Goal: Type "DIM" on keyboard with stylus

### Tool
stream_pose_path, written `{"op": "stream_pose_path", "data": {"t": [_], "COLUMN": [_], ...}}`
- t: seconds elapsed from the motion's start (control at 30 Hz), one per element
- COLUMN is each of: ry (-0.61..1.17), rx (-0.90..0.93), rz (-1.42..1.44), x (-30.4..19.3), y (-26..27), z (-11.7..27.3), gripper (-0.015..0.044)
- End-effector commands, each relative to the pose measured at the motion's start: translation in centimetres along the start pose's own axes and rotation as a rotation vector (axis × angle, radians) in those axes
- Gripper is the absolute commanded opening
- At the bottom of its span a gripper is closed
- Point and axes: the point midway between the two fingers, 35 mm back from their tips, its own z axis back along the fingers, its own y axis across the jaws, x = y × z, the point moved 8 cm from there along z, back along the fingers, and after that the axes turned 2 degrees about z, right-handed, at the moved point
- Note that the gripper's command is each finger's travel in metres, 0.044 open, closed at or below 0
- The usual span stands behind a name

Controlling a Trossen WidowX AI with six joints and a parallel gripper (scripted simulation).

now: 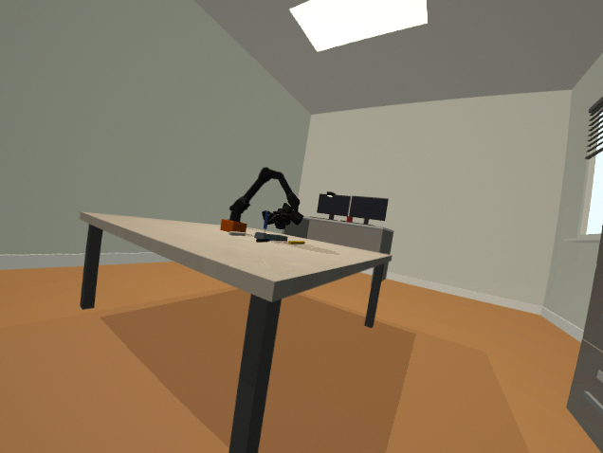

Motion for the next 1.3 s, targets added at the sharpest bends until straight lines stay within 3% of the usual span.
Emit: {"op": "stream_pose_path", "data": {"t": [0.0,1.27], "ry": [0.005,0.005], "rx": [-0.003,-0.003], "rz": [0.004,0.004], "x": [0.1,1.6], "y": [0.0,-0.1], "z": [-0.1,-1.0], "gripper": [0.0081,0.0081]}}
